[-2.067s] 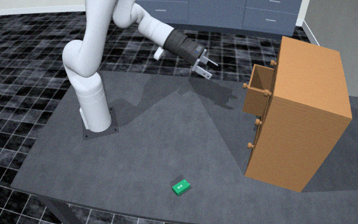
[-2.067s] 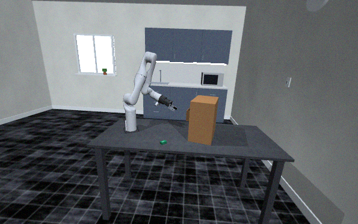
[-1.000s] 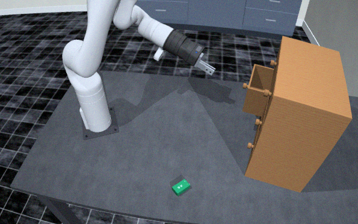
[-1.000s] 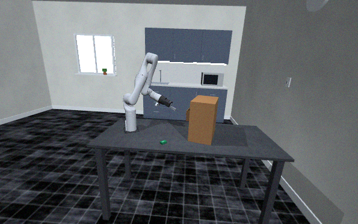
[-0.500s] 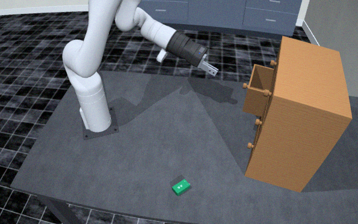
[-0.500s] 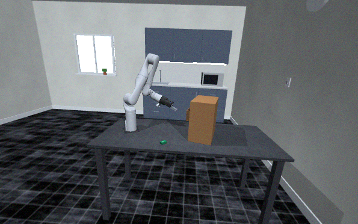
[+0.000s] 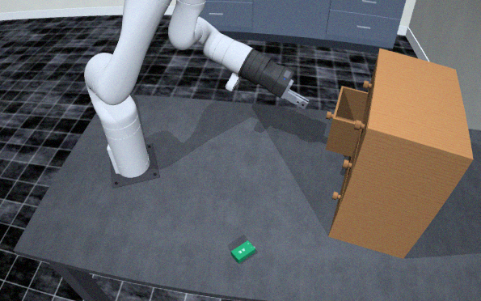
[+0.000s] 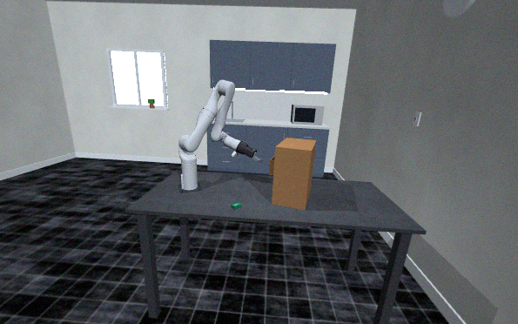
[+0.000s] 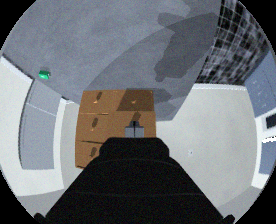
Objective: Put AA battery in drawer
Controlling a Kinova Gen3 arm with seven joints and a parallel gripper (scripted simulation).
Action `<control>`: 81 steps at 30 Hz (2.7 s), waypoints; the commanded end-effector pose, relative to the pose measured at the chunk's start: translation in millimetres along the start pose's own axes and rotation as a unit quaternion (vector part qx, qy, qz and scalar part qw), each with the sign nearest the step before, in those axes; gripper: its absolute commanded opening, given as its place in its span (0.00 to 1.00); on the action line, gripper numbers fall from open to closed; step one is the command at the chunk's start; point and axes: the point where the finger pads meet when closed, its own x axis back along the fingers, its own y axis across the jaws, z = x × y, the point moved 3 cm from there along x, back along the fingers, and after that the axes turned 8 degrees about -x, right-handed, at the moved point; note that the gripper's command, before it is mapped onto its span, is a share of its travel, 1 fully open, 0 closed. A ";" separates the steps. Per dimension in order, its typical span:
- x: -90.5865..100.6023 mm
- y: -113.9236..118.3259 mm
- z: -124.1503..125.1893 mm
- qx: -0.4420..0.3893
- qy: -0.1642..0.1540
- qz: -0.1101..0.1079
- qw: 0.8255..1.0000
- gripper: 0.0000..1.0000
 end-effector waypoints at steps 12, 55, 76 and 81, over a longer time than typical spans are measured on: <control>-16.0 -9.2 -1.2 -0.003 0.004 0.007 1.000 0.00; -16.5 -6.3 1.2 -0.003 0.004 0.007 1.000 0.00; -16.5 -6.3 1.2 -0.003 0.004 0.007 1.000 0.00; -16.5 -6.3 1.2 -0.003 0.004 0.007 1.000 0.00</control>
